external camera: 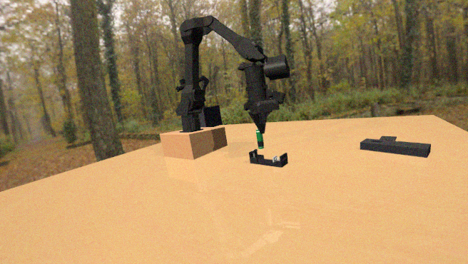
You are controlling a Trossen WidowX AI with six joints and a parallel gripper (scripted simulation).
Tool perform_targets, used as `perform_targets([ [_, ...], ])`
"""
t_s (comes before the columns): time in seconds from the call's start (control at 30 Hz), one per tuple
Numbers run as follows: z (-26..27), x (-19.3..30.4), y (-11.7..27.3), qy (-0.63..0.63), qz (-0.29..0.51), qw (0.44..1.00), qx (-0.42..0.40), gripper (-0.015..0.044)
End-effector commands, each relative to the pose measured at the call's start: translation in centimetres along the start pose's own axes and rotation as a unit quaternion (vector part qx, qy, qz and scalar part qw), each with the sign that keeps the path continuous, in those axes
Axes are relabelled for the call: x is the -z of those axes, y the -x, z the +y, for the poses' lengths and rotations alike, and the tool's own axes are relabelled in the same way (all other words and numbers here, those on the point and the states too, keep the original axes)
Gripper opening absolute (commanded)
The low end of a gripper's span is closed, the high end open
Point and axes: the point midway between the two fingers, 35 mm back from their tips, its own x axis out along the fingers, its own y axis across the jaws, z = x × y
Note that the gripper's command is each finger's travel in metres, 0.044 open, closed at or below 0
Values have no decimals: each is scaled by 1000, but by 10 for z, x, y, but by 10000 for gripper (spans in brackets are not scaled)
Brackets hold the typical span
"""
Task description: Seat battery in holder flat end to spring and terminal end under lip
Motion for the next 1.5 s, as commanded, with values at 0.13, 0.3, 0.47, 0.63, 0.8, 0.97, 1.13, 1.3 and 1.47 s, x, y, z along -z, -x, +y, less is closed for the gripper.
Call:
perform_targets([
  [0.13, 3, 1, -16, -1, -1, 1000, -1, 0],
  [0.3, 11, 0, -16, -1, -1, 1000, -1, 0],
  [0.47, 20, -1, -16, -1, -1, 1000, -2, 0],
  [0.63, 28, -2, -16, -1, -1, 1000, -2, 0],
  [0.8, 37, -2, -16, -1, -1, 1000, -2, 0],
  [0.97, 45, -2, -16, -1, -1, 1000, -3, 0],
  [1.13, 53, -1, -16, -1, -2, 1000, -3, 0],
  [1.3, 61, 0, -16, -2, -2, 1000, -3, 0],
  [1.47, 60, -2, -10, 0, -1, 1000, -5, 0],
])
